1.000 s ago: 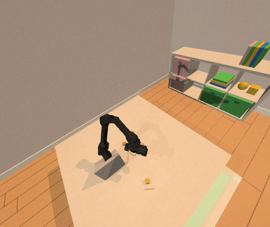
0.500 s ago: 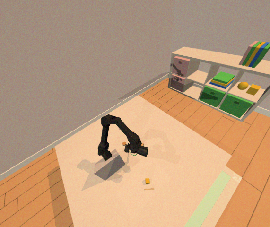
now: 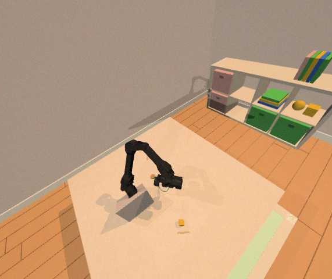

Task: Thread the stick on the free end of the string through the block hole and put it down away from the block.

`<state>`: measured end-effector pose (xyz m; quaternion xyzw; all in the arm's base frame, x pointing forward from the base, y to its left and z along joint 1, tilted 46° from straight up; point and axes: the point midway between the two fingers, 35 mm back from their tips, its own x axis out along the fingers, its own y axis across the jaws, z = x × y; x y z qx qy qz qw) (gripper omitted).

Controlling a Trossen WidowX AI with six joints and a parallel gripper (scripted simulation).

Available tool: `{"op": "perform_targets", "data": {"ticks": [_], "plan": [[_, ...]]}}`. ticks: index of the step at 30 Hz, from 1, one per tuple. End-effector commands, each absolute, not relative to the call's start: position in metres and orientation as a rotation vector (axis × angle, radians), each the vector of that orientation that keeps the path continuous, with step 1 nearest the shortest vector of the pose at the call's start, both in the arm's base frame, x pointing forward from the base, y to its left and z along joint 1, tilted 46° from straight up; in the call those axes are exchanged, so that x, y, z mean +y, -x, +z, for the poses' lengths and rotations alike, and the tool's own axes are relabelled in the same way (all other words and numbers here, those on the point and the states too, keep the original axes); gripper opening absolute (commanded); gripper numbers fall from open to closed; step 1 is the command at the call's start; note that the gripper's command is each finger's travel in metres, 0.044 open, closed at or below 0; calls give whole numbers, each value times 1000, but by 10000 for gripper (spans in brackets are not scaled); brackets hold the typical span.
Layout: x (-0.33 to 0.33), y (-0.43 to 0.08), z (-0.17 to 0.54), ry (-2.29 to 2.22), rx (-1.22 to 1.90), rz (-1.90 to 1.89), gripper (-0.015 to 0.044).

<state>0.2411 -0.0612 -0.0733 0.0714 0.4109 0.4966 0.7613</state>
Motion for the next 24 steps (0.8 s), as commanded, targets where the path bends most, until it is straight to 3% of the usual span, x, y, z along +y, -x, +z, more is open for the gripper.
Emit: {"op": "perform_targets", "data": {"ticks": [1,24], "plan": [[-53,-240,-74,-151,920,1091,0],[-22,-245,-78,-99,1005,1114,0]]}}
